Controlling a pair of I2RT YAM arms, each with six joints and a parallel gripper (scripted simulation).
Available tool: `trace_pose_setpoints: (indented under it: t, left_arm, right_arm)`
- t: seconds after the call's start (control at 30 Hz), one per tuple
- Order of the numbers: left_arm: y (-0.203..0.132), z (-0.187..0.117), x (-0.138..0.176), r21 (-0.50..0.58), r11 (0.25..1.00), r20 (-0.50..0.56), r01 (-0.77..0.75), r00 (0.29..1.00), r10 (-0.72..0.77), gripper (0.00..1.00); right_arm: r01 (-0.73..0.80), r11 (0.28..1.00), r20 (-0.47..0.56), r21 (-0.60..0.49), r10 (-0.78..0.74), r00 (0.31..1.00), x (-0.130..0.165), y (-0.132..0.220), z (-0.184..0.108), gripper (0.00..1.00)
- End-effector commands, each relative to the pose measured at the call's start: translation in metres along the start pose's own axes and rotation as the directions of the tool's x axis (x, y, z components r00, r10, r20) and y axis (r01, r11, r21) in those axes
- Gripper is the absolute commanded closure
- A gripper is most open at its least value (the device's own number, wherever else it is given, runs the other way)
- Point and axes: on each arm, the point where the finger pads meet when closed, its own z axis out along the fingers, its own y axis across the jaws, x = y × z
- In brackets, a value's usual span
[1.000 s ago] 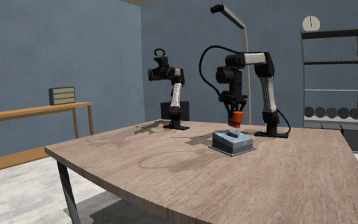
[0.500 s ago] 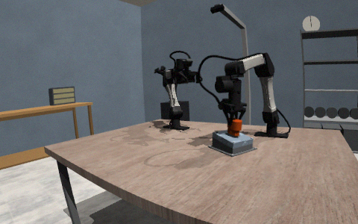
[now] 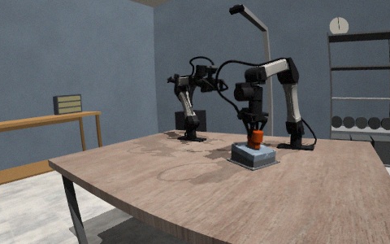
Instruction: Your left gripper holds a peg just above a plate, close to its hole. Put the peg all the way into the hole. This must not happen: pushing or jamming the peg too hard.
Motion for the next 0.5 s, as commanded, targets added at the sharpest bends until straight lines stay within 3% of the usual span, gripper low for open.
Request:
trace_pose_setpoints:
  t: [0.0,0.47]
  left_arm:
    - [0.0038,-0.0177,-0.0076,-0.045,0.999,0.02,0.009,1.0,-0.008,0.6]
    - [0.0081,-0.0195,-0.0026,-0.086,0.996,0.015,0.009,1.0,-0.008,0.6]
  right_arm:
    - [-0.005,1.0,0.008,0.007,0.005,1.0,-0.0009,-0.0005,-0.0033,0.0]
    - [-0.005,1.0,0.008,0.007,0.005,1.0,-0.0009,-0.0005,-0.0033,0.0]
